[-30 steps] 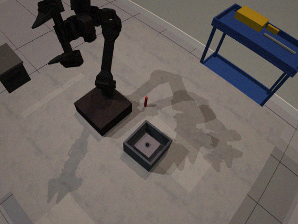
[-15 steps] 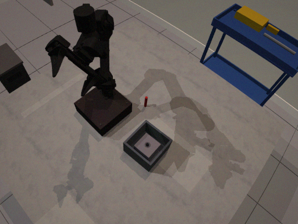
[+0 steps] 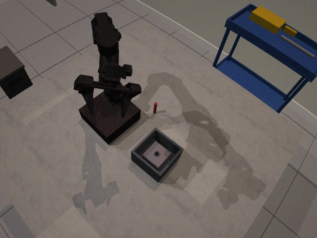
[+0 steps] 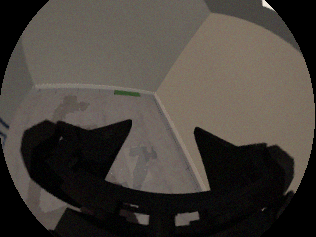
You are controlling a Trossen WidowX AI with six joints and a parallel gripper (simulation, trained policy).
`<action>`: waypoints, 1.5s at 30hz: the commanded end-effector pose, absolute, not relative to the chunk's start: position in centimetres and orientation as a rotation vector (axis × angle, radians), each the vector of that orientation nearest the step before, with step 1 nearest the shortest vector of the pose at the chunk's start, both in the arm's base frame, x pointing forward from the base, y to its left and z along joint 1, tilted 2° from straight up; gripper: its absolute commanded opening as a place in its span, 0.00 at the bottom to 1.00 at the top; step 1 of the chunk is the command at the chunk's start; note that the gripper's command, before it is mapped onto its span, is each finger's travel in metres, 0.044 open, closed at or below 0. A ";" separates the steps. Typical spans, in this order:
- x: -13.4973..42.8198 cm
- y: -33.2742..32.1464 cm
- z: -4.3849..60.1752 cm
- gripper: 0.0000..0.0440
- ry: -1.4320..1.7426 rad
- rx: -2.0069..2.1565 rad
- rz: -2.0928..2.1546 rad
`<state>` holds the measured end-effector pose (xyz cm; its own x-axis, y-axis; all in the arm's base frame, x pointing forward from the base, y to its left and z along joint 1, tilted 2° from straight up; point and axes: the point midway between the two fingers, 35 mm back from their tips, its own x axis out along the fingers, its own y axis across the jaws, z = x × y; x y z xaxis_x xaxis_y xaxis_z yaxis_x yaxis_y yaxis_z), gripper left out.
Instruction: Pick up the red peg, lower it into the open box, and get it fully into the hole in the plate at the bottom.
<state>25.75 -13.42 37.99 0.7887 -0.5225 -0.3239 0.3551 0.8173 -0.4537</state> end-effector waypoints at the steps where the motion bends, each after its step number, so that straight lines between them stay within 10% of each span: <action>1: 26.4 -11.9 35.7 1.00 0.507 -0.285 -0.442; 45: 16.2 7.9 12.2 1.00 1.343 0.537 -0.689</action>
<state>17.10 7.32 13.32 0.1343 -0.1299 -0.9824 0.6930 0.7210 -0.0006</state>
